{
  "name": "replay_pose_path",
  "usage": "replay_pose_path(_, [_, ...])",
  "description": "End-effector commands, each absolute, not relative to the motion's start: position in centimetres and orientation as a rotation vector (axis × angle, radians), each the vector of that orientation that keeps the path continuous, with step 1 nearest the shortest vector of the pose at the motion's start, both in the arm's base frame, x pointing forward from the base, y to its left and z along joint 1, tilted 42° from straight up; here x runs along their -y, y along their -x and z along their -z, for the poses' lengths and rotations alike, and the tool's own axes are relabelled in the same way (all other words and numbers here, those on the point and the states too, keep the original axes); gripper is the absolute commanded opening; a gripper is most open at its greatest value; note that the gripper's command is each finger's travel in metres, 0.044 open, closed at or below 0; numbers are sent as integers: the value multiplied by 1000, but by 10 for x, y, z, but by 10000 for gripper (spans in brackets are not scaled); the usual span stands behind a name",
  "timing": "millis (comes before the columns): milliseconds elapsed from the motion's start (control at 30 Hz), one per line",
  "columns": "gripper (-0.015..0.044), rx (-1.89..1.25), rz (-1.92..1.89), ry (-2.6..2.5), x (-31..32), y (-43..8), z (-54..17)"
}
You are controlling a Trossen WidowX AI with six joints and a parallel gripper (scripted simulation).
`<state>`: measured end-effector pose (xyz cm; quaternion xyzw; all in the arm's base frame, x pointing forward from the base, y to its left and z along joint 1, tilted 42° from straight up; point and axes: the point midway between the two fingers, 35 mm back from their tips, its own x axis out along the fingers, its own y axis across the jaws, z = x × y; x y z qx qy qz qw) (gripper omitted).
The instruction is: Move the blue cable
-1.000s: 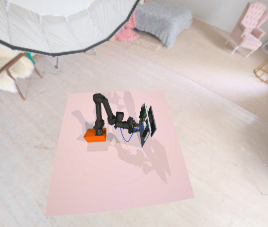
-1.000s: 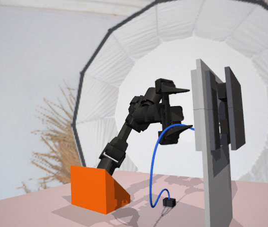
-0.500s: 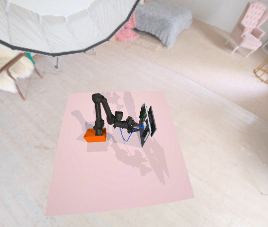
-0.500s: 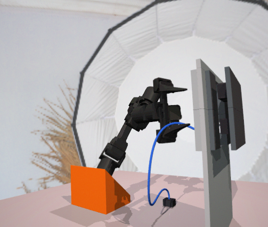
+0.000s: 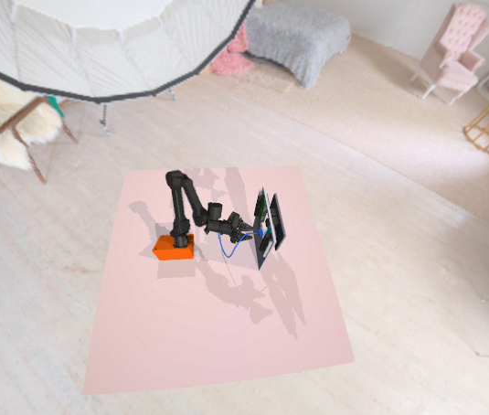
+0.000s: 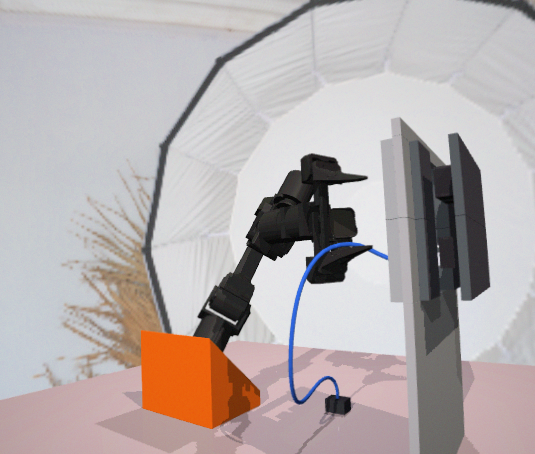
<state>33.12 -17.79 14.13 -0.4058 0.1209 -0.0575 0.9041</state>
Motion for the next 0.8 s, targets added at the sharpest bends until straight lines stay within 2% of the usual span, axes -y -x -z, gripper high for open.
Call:
replay_pose_path(0, [440, -248, 128, 845, 194, -319, -158])
replay_pose_path(767, [440, -254, 129, 838, 195, -317, -157])
